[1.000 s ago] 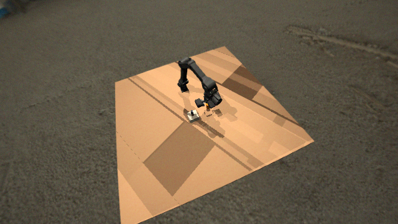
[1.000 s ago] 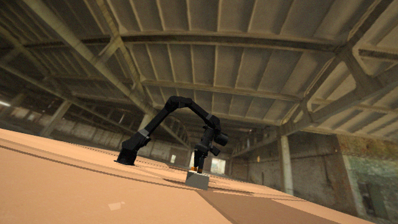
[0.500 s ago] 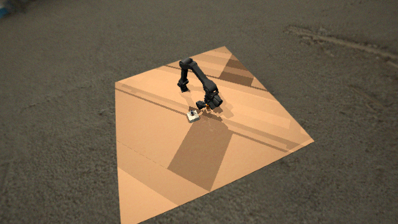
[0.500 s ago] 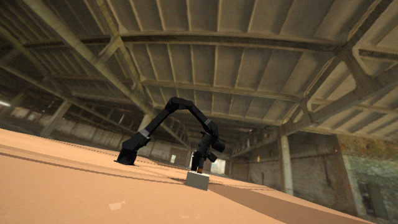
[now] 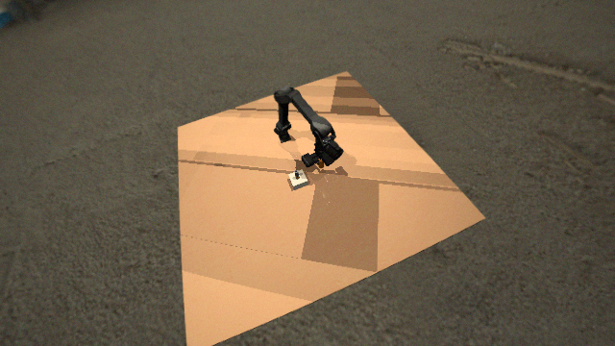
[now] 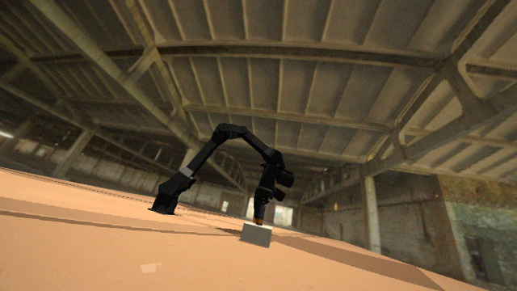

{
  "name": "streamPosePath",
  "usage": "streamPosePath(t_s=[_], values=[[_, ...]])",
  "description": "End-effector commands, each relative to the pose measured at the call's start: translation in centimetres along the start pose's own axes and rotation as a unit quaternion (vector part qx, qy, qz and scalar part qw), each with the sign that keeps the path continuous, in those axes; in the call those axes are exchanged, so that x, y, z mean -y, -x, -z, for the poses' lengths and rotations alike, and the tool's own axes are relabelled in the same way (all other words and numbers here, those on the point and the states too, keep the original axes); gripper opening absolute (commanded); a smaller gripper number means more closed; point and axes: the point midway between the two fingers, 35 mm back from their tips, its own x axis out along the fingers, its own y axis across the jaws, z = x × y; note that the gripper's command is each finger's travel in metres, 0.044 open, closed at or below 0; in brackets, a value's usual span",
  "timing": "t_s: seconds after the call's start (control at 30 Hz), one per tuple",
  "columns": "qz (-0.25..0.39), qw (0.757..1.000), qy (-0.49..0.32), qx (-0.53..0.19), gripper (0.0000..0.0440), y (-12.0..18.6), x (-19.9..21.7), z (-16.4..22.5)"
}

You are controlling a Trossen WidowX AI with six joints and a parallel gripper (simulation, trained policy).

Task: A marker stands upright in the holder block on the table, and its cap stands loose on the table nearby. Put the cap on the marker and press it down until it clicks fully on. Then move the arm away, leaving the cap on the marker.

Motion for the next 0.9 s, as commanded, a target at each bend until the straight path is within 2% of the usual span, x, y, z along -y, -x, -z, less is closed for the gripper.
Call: streamPosePath(t_s=[0.0, 0.47, 0.87], values=[[0.000, 1.000, -0.001, 0.015, 0.0060, 1.4, 0.4, -0.4], [-0.014, 0.998, -0.031, 0.046, 0.0051, 5.7, 4.2, -1.2], [-0.017, 0.996, -0.066, 0.049, 0.0037, 8.0, 8.2, -0.9]])
